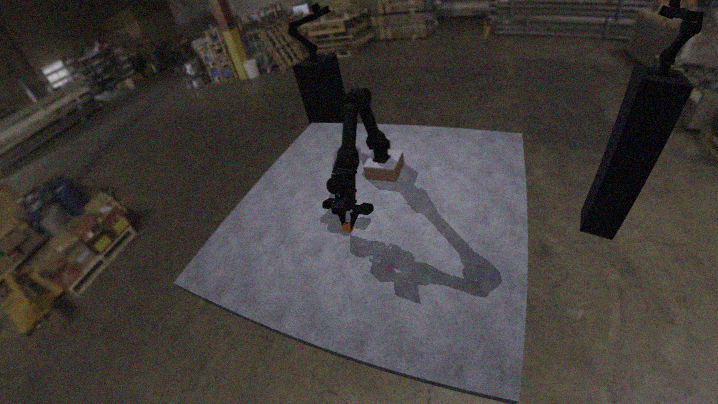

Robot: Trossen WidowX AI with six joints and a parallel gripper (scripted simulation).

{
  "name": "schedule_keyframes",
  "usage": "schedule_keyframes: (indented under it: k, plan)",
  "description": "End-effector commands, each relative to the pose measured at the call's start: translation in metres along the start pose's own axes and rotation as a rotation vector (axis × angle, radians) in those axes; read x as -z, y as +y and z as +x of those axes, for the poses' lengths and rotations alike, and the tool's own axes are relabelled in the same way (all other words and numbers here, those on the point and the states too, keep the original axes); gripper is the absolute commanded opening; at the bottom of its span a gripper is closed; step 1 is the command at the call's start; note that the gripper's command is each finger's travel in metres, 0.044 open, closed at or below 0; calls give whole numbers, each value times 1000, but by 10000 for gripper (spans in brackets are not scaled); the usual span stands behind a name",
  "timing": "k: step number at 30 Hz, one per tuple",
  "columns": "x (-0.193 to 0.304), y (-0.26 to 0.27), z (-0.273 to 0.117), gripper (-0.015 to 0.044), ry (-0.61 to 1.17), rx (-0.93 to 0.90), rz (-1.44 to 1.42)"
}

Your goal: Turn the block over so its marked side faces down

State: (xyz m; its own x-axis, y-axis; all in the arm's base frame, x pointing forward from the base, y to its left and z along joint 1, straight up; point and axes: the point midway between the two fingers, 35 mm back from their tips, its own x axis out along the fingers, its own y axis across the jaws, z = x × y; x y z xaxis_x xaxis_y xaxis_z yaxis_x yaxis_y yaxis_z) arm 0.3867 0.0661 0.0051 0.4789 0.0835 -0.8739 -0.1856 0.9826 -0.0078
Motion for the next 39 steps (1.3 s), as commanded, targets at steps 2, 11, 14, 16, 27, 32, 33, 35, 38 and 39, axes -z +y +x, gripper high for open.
schedule_keyframes:
  k: [2,11,14,16,27,32,33,35,38,39]
  plan:
    - [0,0,-4,0,-50,-3,-4]
    - [0,0,13,0,-146,-3,-3]
    - [1,0,19,0,-191,-3,-3]
    - [1,0,22,0,-220,-4,-3]
    - [7,0,31,0,-383,-4,-2]
    - [11,0,30,0,-457,-4,-3]
    - [11,0,29,0,-471,-4,-3]
    - [13,0,27,0,-501,-4,-3]
    - [16,0,24,0,-545,-4,-3]
    - [16,0,23,0,-557,-4,-3]
